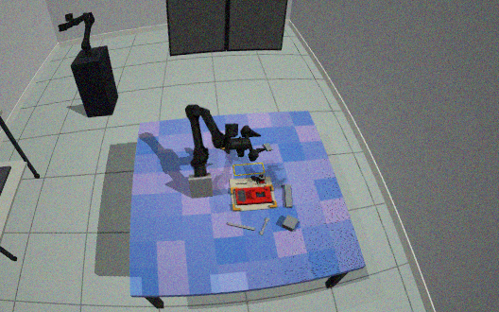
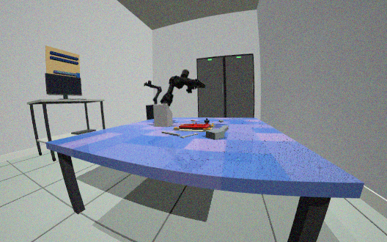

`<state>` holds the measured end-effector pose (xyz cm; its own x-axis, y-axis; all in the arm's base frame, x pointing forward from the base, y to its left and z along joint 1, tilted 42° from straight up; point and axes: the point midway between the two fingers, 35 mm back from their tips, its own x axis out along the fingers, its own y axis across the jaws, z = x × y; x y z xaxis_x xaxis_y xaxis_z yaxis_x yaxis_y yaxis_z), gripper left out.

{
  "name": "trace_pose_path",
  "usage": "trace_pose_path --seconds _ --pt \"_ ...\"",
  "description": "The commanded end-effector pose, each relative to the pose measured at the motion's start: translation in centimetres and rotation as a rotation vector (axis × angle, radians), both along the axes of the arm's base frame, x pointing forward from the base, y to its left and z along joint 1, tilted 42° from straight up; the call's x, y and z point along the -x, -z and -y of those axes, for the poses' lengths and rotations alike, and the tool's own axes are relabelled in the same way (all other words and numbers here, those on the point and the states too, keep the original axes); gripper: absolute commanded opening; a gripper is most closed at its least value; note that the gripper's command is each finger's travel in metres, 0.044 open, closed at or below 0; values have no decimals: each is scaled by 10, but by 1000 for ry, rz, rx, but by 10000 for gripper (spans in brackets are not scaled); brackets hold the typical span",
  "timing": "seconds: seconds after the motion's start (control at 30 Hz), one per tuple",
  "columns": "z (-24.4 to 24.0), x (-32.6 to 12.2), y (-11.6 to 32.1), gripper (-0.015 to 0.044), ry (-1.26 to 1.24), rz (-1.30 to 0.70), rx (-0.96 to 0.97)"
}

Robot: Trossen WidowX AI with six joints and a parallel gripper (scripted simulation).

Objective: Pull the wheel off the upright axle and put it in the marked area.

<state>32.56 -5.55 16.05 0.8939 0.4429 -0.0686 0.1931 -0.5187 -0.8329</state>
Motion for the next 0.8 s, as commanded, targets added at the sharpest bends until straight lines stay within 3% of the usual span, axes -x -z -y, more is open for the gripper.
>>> trace_pose_path --seconds 0.0,0.1,0.47,0.77 --pt "0 -1 1 374 0 -11 -15" --pt "0 -12 9 300 11 -168 -223" --pt "-14 -51 55 300 213 -940 -1154" --pt "-38 -64 92 300 646 -1523 -1823"
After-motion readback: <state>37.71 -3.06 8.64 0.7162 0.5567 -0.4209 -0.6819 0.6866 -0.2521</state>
